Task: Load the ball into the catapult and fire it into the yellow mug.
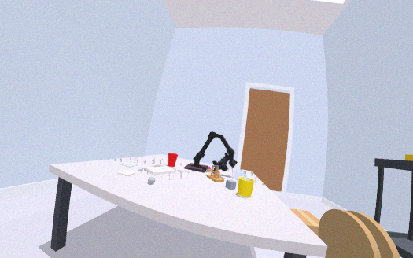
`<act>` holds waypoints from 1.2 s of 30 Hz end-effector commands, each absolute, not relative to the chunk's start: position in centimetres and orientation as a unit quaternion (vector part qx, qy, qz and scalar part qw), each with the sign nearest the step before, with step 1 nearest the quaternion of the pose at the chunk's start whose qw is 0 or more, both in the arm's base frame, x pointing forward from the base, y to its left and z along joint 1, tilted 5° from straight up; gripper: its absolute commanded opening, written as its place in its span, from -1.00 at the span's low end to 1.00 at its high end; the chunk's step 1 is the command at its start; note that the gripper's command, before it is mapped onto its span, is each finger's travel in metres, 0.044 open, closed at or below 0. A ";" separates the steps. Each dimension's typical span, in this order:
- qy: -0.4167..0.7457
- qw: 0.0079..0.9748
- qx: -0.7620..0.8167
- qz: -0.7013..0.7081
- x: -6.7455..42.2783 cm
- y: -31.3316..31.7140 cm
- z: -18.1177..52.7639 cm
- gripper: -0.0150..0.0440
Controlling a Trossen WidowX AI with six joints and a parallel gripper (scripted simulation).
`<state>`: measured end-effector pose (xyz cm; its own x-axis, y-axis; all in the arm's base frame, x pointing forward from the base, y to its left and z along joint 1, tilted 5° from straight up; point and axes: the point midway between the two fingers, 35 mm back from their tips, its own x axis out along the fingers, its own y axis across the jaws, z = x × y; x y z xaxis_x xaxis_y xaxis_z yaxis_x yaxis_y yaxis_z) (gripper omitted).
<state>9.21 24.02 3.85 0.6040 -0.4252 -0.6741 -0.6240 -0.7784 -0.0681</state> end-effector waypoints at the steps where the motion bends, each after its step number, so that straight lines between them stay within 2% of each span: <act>1: 0.297 0.142 -0.885 0.329 9.3 23.8 3.0 -0.49; 9: 0.294 0.142 -0.886 0.330 9.4 24.0 1.6 -0.49; 17: 0.205 0.140 -0.889 0.384 4.3 27.1 12.6 -0.49; 21: 0.199 0.140 -0.889 0.387 3.9 27.0 13.4 -0.49; 36: 0.264 0.311 -0.813 0.416 6.7 31.6 13.2 0.84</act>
<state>5.85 30.22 12.97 0.5467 -0.1943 -0.8145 -0.6264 -0.7404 -0.2438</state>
